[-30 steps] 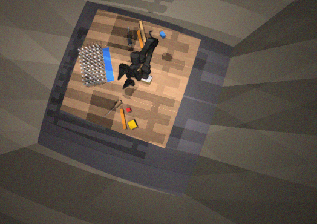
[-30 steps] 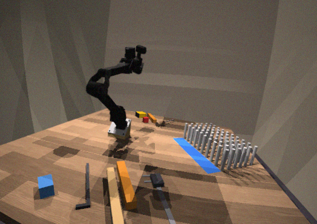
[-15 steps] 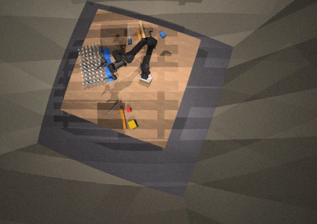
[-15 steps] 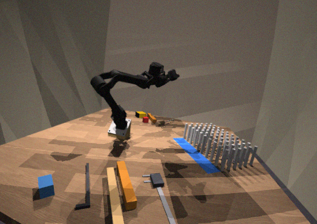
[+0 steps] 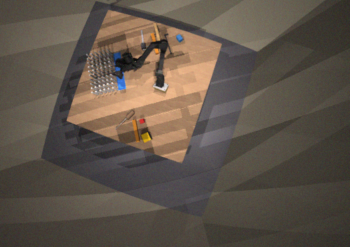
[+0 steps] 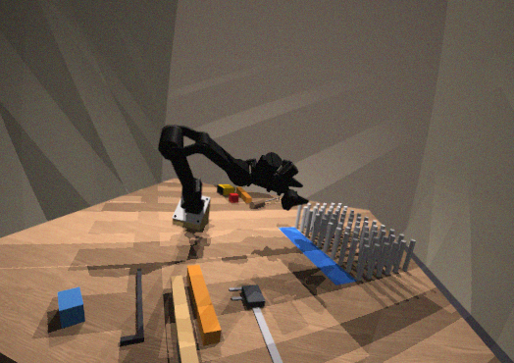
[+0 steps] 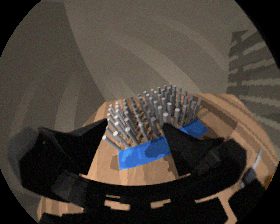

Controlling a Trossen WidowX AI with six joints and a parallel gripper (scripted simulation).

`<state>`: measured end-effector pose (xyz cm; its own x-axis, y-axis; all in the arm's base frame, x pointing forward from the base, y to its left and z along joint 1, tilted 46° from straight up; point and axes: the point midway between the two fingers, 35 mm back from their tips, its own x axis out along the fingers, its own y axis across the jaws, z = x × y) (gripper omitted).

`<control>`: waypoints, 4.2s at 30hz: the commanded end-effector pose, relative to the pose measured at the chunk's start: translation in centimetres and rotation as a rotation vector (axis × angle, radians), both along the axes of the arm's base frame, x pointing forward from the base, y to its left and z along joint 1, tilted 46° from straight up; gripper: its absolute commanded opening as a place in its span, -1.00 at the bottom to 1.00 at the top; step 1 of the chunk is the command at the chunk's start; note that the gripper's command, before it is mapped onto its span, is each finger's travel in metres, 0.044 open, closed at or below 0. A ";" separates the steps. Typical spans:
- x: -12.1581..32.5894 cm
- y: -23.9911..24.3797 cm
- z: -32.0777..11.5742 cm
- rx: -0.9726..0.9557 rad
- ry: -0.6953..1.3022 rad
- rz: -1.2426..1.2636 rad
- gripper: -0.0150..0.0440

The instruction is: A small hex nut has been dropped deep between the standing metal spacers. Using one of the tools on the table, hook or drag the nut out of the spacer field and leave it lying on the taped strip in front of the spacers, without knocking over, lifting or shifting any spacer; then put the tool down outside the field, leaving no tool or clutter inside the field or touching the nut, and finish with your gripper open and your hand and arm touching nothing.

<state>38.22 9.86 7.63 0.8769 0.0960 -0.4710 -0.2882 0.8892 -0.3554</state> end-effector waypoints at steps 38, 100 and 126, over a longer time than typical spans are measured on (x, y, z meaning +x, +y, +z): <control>0.1 -1.1 -3.1 0.175 0.098 -0.164 1.00; -19.9 17.7 -29.4 1.302 0.285 -1.930 1.00; -19.2 17.9 -28.8 -0.352 1.064 -0.152 1.00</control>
<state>18.85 27.65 -21.22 0.0952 -0.2515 -0.9632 0.2360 0.9457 -0.2236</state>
